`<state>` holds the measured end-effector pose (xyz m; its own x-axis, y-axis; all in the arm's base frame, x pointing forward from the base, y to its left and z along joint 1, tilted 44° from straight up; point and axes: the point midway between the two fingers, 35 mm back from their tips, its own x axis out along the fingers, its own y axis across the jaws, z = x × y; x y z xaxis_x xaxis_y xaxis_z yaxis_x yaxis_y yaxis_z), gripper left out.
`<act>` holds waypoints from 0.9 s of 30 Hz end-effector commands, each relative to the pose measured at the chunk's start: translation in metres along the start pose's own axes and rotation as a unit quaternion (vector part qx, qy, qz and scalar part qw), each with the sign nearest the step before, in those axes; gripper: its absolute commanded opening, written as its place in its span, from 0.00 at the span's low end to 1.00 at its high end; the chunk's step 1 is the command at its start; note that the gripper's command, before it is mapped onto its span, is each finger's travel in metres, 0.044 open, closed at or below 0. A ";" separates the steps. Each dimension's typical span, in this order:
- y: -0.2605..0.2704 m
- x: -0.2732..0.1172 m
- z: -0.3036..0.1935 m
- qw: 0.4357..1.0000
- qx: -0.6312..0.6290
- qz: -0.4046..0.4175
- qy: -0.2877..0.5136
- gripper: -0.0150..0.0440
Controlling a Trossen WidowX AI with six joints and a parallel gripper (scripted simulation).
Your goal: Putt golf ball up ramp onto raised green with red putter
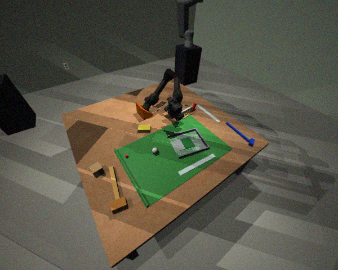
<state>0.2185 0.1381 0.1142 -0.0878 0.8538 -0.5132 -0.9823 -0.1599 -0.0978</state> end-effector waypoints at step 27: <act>0.000 -0.083 0.021 0.997 0.067 -0.033 0.019 0.25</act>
<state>0.2240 0.0863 0.1632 -0.0298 0.8401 -0.5416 -0.9983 -0.0521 -0.0258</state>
